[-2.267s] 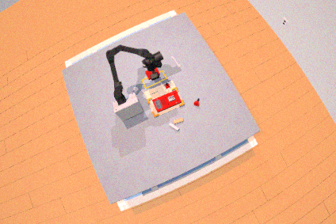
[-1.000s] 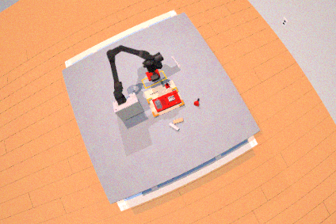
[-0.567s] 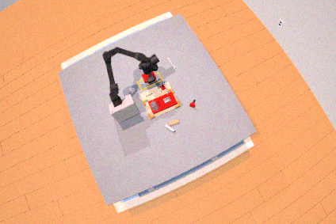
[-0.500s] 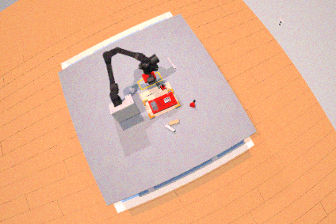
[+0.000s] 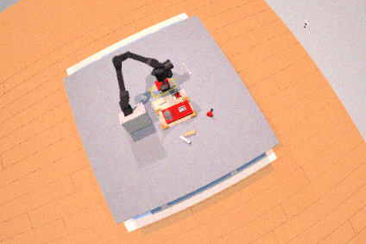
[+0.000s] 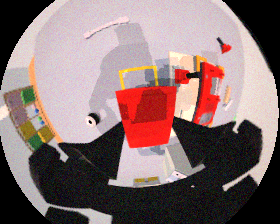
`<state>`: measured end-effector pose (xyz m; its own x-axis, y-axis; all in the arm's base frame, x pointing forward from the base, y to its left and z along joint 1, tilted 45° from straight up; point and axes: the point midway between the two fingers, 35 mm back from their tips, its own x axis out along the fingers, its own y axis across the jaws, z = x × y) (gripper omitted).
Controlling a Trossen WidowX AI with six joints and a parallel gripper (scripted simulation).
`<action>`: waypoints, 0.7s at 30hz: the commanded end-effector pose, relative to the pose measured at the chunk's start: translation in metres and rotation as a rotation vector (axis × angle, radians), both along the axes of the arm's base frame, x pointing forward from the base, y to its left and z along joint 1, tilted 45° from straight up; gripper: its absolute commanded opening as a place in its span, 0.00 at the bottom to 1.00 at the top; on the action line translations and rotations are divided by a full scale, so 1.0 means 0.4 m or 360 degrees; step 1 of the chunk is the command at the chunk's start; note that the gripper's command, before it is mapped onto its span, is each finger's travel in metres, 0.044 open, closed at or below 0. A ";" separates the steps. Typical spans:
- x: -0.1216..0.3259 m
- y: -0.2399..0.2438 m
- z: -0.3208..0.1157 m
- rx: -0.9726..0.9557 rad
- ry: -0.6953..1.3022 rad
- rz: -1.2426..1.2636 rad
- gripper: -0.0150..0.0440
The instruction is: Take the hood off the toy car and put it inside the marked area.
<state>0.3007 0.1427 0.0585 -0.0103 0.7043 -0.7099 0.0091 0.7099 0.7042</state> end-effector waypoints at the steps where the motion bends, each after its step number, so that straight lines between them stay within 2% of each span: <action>1: -0.001 0.005 -0.005 -0.0002 0.0007 -0.0003 0.25; 21: -0.003 0.027 -0.026 0.0000 0.0007 -0.0003 0.25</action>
<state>0.3001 0.1520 0.0500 -0.0108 0.7067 -0.7074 0.0092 0.7075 0.7067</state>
